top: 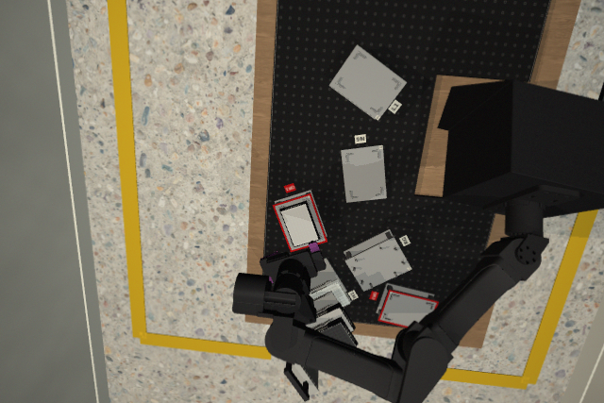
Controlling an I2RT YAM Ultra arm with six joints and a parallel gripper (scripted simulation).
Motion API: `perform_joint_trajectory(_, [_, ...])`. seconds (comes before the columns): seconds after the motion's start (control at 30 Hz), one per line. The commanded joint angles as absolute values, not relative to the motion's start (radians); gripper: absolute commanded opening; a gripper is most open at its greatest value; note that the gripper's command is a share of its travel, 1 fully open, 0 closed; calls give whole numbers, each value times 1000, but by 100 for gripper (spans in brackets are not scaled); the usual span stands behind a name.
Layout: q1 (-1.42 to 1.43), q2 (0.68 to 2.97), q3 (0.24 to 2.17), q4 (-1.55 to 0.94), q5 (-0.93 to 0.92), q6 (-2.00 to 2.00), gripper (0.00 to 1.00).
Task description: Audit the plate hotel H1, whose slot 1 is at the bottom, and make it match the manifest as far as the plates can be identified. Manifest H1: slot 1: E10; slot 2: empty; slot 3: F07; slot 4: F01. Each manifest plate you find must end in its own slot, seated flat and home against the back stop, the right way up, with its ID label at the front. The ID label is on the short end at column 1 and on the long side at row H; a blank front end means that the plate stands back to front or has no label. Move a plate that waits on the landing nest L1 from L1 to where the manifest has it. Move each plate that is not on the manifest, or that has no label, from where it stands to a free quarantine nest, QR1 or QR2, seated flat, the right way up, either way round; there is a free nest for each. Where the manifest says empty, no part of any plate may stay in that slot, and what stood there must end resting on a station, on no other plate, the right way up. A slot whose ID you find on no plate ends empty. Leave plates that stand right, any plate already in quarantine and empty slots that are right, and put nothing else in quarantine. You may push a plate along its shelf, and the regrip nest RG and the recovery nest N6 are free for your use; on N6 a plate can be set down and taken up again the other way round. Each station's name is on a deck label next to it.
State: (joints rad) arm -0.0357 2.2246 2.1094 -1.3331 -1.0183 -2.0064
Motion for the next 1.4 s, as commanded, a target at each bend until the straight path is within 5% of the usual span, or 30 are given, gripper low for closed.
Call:
perform_joint_trajectory(0.0, [-84, 2228, 2150, -1421, -1030, -2053, 100])
perform_joint_trajectory(0.43, [-139, 2279, 2295, -1570, -1031, -2094, 100])
perform_joint_trajectory(1.37, [-139, 2279, 2295, -1570, -1031, -2094, 100])
